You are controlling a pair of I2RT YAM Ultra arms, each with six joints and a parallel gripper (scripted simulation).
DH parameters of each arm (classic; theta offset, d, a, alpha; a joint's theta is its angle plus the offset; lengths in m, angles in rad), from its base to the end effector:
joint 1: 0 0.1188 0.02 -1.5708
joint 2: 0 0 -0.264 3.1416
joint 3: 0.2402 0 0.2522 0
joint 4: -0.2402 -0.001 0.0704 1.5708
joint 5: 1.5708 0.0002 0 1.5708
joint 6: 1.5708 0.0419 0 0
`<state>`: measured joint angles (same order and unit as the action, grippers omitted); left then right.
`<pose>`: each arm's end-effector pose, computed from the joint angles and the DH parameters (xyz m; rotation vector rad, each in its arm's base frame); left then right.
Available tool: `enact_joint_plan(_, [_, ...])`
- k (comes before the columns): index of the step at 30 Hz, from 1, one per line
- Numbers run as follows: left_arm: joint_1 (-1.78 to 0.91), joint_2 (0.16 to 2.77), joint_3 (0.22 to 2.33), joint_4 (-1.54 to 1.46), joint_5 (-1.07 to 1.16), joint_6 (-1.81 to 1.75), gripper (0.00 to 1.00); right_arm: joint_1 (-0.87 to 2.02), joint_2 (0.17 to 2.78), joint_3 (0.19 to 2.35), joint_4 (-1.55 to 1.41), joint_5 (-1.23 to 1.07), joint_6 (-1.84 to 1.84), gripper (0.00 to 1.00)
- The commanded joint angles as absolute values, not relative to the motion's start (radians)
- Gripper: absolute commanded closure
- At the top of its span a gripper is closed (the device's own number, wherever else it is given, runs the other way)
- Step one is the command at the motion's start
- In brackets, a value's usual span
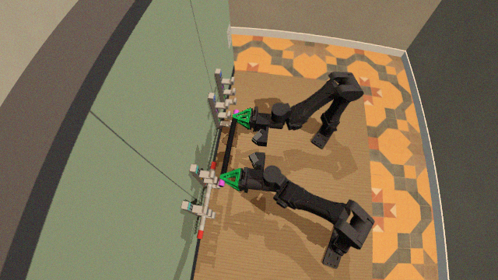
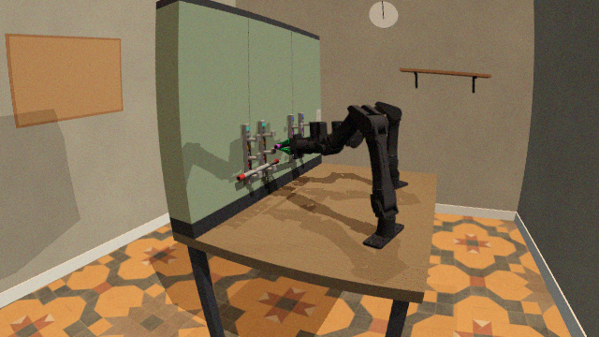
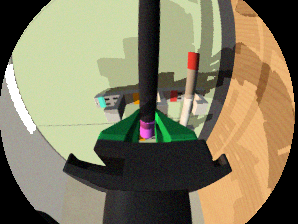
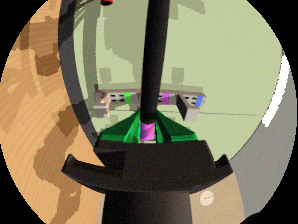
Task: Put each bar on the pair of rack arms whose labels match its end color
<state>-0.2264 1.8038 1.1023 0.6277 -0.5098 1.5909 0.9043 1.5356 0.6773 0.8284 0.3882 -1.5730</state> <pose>0.4077 -0.0719 0.2553 1.1506 1.4487 1.4167 0.2128 0.2466 0.2330 -1.4415 0.8266 -0.8229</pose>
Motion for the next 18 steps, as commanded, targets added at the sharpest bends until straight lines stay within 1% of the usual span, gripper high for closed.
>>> enact_joint_plan(1, [-0.231,1.79,1.104,0.684,-0.515,1.57,1.0,0.905,1.522,0.7,0.822,0.39,-1.571,0.93])
enact_joint_plan(2, [-0.231,1.79,1.103,0.685,-0.515,1.57,1.0,0.906,1.522,0.7,0.823,0.391,-1.571,1.0])
enact_joint_plan(4, [-0.231,1.79,1.103,0.685,-0.515,1.57,1.0,0.906,1.522,0.7,0.823,0.391,-1.571,1.0])
enact_joint_plan(18, [-0.23,1.828,1.066,0.76,-0.514,1.57,0.68,0.906,1.522,0.7,0.822,0.391,-1.571,1.0])
